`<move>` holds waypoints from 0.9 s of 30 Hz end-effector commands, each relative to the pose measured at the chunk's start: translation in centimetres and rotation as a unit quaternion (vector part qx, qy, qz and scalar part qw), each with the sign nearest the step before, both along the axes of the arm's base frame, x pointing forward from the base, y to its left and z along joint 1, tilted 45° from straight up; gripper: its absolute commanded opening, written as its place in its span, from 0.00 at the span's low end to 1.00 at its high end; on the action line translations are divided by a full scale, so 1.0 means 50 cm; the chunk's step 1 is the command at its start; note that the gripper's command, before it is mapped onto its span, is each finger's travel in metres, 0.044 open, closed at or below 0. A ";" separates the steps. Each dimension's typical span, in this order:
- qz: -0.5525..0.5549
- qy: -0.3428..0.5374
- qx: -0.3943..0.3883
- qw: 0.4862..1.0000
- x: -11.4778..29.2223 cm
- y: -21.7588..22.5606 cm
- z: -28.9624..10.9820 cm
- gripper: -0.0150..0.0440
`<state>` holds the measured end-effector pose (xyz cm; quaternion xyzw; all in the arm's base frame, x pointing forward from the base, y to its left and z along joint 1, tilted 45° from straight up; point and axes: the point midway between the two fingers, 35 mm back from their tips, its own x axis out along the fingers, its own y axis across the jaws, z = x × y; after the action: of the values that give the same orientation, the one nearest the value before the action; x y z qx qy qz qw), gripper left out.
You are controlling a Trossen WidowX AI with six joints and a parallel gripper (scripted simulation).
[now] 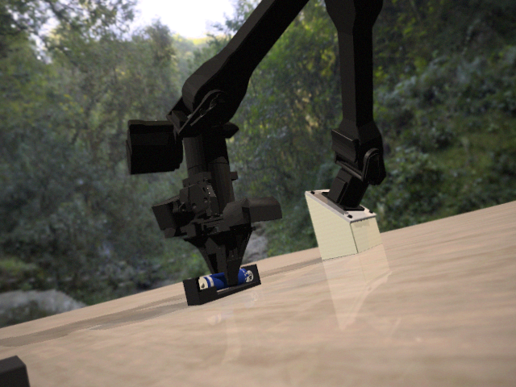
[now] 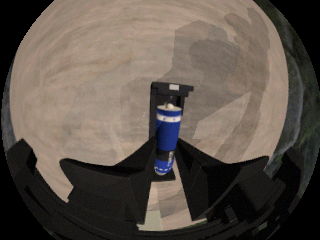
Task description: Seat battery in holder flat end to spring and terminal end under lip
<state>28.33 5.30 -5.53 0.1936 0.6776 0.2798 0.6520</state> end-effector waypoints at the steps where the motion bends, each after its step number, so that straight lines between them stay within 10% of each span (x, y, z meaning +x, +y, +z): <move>1: 0.010 0.013 -0.001 1.000 -0.005 0.004 -0.003 0.36; 27: 0.016 0.017 -0.006 1.000 0.028 0.009 -0.001 0.36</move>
<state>29.24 5.70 -5.53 0.1828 0.6938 0.2834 0.6364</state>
